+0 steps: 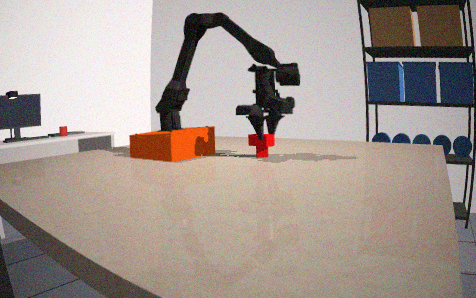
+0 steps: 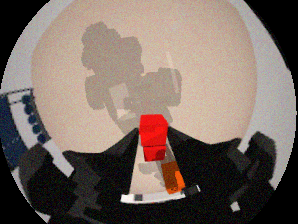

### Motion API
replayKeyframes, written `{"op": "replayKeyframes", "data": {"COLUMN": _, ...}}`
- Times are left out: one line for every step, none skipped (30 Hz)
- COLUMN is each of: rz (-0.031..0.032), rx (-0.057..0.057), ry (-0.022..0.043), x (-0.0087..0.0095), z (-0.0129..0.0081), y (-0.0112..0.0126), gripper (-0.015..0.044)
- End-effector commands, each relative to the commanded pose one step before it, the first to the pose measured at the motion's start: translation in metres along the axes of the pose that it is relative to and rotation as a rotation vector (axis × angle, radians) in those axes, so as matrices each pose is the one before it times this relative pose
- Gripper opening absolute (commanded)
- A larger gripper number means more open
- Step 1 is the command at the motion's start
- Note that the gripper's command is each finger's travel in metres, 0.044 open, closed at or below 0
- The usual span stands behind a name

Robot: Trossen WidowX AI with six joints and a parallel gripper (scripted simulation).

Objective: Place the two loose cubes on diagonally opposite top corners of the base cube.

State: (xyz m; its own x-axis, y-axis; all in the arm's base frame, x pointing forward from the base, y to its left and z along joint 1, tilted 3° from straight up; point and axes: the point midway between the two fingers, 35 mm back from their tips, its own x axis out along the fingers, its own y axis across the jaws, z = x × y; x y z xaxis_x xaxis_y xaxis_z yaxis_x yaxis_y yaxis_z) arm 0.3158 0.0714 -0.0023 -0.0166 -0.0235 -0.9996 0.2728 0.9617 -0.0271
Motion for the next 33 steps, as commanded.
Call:
{"op": "replayKeyframes", "data": {"rz": 0.00085, "rx": 0.0000, "ry": -0.00138, "x": -0.00804, "z": 0.00022, "y": 0.00009, "gripper": 0.0205}}
{"op": "replayKeyframes", "data": {"rz": 0.00000, "rx": 0.0000, "ry": 0.00000, "x": -0.00061, "z": 0.00000, "y": 0.00000, "gripper": 0.0205}}
{"op": "replayKeyframes", "data": {"rz": 0.00000, "rx": 0.0000, "ry": 0.00000, "x": -0.00071, "z": 0.00000, "y": 0.00000, "gripper": 0.0205}}
{"op": "replayKeyframes", "data": {"rz": 0.00000, "rx": 0.0000, "ry": 0.00000, "x": -0.00077, "z": 0.00001, "y": 0.00000, "gripper": 0.0205}}
{"op": "replayKeyframes", "data": {"rz": 0.00000, "rx": 0.0000, "ry": 0.00000, "x": -0.00084, "z": 0.00001, "y": 0.00000, "gripper": 0.0205}}
{"op": "replayKeyframes", "data": {"rz": 0.00000, "rx": 0.0000, "ry": 0.00000, "x": -0.00091, "z": 0.00001, "y": 0.00000, "gripper": 0.0205}}
{"op": "replayKeyframes", "data": {"rz": 0.00000, "rx": 0.0000, "ry": 0.00000, "x": -0.00093, "z": 0.00001, "y": 0.00000, "gripper": 0.0205}}
{"op": "replayKeyframes", "data": {"rz": 0.00000, "rx": 0.0000, "ry": 0.00000, "x": -0.00094, "z": 0.00001, "y": 0.00000, "gripper": 0.0205}}
{"op": "replayKeyframes", "data": {"rz": 0.00000, "rx": 0.0000, "ry": 0.00000, "x": -0.00093, "z": 0.00001, "y": 0.00000, "gripper": 0.0205}}
{"op": "replayKeyframes", "data": {"rz": 0.00000, "rx": 0.0000, "ry": 0.00000, "x": -0.00093, "z": 0.00001, "y": 0.00000, "gripper": 0.0205}}
{"op": "replayKeyframes", "data": {"rz": 0.00000, "rx": 0.0000, "ry": 0.00000, "x": -0.00093, "z": 0.00001, "y": 0.00000, "gripper": 0.0205}}
{"op": "replayKeyframes", "data": {"rz": 0.00000, "rx": 0.0000, "ry": 0.00000, "x": -0.00092, "z": 0.00001, "y": 0.00000, "gripper": 0.0205}}
{"op": "replayKeyframes", "data": {"rz": 0.00000, "rx": 0.0000, "ry": 0.00000, "x": -0.00092, "z": 0.00001, "y": 0.00000, "gripper": 0.0205}}
{"op": "replayKeyframes", "data": {"rz": 0.00000, "rx": 0.0000, "ry": 0.00000, "x": -0.00092, "z": 0.00001, "y": 0.00000, "gripper": 0.0205}}
{"op": "replayKeyframes", "data": {"rz": 0.00000, "rx": 0.0000, "ry": 0.00000, "x": -0.00093, "z": 0.00001, "y": 0.00000, "gripper": 0.0205}}
{"op": "replayKeyframes", "data": {"rz": 0.00000, "rx": 0.0000, "ry": 0.00000, "x": -0.00093, "z": 0.00001, "y": 0.00000, "gripper": 0.0205}}
{"op": "replayKeyframes", "data": {"rz": 0.00000, "rx": 0.0000, "ry": 0.00000, "x": -0.00093, "z": 0.00001, "y": 0.00000, "gripper": 0.0205}}
{"op": "replayKeyframes", "data": {"rz": 0.00000, "rx": 0.0000, "ry": 0.00000, "x": -0.00094, "z": 0.00001, "y": 0.00000, "gripper": 0.0205}}
{"op": "replayKeyframes", "data": {"rz": 0.00000, "rx": 0.0000, "ry": 0.00000, "x": -0.00094, "z": 0.00001, "y": 0.00000, "gripper": 0.0205}}
{"op": "replayKeyframes", "data": {"rz": 0.00000, "rx": 0.0000, "ry": 0.00000, "x": -0.00094, "z": 0.00001, "y": 0.00000, "gripper": 0.0205}}
{"op": "replayKeyframes", "data": {"rz": 0.00000, "rx": 0.0000, "ry": 0.00000, "x": -0.00094, "z": 0.00001, "y": 0.00000, "gripper": 0.0205}}
{"op": "replayKeyframes", "data": {"rz": 0.00000, "rx": 0.0000, "ry": 0.00000, "x": -0.00094, "z": 0.00001, "y": 0.00000, "gripper": 0.0205}}
{"op": "replayKeyframes", "data": {"rz": 0.00000, "rx": 0.0000, "ry": 0.00000, "x": -0.00095, "z": 0.00001, "y": 0.00000, "gripper": 0.0205}}
{"op": "replayKeyframes", "data": {"rz": 0.00000, "rx": 0.0000, "ry": 0.00000, "x": -0.00095, "z": 0.00001, "y": 0.00000, "gripper": 0.0205}}
{"op": "replayKeyframes", "data": {"rz": 0.00000, "rx": 0.0000, "ry": 0.00000, "x": -0.00095, "z": 0.00001, "y": 0.00000, "gripper": 0.0205}}
{"op": "replayKeyframes", "data": {"rz": 0.00000, "rx": 0.0000, "ry": 0.00000, "x": -0.00095, "z": 0.00001, "y": 0.00000, "gripper": 0.0205}}
{"op": "replayKeyframes", "data": {"rz": 0.00000, "rx": 0.0000, "ry": 0.00000, "x": -0.00095, "z": 0.00001, "y": 0.00000, "gripper": 0.0205}}
{"op": "replayKeyframes", "data": {"rz": 0.00000, "rx": 0.0000, "ry": 0.00000, "x": -0.00096, "z": 0.00001, "y": 0.00000, "gripper": 0.0205}}
{"op": "replayKeyframes", "data": {"rz": 0.00000, "rx": 0.0000, "ry": 0.00000, "x": -0.00096, "z": 0.00001, "y": 0.00000, "gripper": 0.0205}}
{"op": "replayKeyframes", "data": {"rz": 0.00000, "rx": 0.0000, "ry": 0.00000, "x": -0.00096, "z": 0.00001, "y": 0.00000, "gripper": 0.0205}}
{"op": "replayKeyframes", "data": {"rz": 0.00000, "rx": 0.0000, "ry": 0.00000, "x": -0.00096, "z": 0.00001, "y": 0.00000, "gripper": 0.0205}}
{"op": "replayKeyframes", "data": {"rz": 0.00000, "rx": 0.0000, "ry": 0.00000, "x": -0.00097, "z": 0.00001, "y": 0.00000, "gripper": 0.0205}}
{"op": "replayKeyframes", "data": {"rz": 0.00000, "rx": 0.0000, "ry": 0.00000, "x": -0.00097, "z": 0.00001, "y": 0.00000, "gripper": 0.0205}}
